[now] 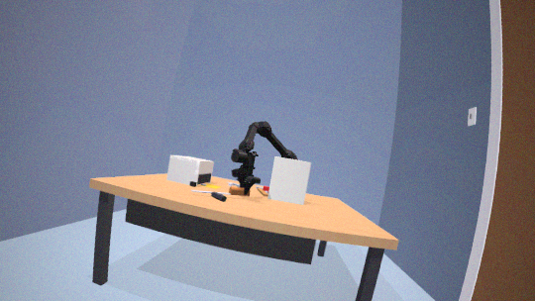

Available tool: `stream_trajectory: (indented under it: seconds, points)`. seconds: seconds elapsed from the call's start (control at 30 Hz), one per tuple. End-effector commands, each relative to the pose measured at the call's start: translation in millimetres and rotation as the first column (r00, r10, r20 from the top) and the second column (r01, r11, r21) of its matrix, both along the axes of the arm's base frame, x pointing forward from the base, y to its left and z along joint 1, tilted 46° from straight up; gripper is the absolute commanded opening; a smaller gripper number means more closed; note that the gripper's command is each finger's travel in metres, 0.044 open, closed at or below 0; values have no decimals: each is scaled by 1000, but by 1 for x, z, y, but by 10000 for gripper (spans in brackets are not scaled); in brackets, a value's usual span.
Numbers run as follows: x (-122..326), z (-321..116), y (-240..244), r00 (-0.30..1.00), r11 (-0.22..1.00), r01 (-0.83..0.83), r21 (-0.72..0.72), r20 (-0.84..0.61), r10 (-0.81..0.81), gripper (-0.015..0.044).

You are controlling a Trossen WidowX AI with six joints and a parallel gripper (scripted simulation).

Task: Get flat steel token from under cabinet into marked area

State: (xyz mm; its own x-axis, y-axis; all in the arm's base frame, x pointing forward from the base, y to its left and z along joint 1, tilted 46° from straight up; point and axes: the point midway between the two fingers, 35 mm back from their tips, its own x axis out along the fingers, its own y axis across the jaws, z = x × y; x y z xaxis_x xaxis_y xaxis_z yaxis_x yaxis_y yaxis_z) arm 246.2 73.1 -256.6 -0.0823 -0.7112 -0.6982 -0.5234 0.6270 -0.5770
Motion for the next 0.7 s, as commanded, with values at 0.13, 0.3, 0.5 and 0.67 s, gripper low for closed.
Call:
stream_trajectory:
  seconds: [0.13, 0.3, 0.5, 0.67]
  points:
    - [2, -2, 6, 1000, 1000, 18, 10, 25, -19, 0]
    - [2, -2, 6, 998, 999, 46, 8, 52, -46, 0]
    - [2, -2, 6, 993, 997, 80, 6, 86, -80, 0]
    - [2, -2, 6, 988, 994, 108, 6, 114, -108, 0]
